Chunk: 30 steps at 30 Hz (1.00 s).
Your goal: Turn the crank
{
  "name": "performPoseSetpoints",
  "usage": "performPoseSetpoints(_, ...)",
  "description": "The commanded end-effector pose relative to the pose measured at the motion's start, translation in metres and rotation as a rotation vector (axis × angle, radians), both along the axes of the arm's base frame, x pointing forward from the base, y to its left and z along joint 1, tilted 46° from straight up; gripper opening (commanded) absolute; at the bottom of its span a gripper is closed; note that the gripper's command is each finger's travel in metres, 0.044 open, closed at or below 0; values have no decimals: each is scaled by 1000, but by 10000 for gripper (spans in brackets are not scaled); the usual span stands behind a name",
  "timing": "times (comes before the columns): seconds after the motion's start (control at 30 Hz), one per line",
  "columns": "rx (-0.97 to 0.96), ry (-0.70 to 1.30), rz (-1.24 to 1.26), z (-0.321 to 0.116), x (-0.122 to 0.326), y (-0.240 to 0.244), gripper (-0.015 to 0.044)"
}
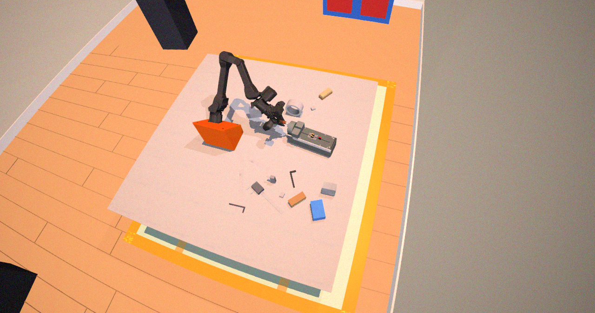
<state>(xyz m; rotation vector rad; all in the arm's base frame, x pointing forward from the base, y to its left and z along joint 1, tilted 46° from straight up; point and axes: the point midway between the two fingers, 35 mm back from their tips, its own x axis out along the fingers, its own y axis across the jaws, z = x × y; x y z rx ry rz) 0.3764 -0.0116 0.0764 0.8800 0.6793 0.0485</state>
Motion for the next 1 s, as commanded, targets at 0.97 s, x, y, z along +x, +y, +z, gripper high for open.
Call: performPoseSetpoints(0.97, -6, 20, -19, -11, -3, -6, 0)
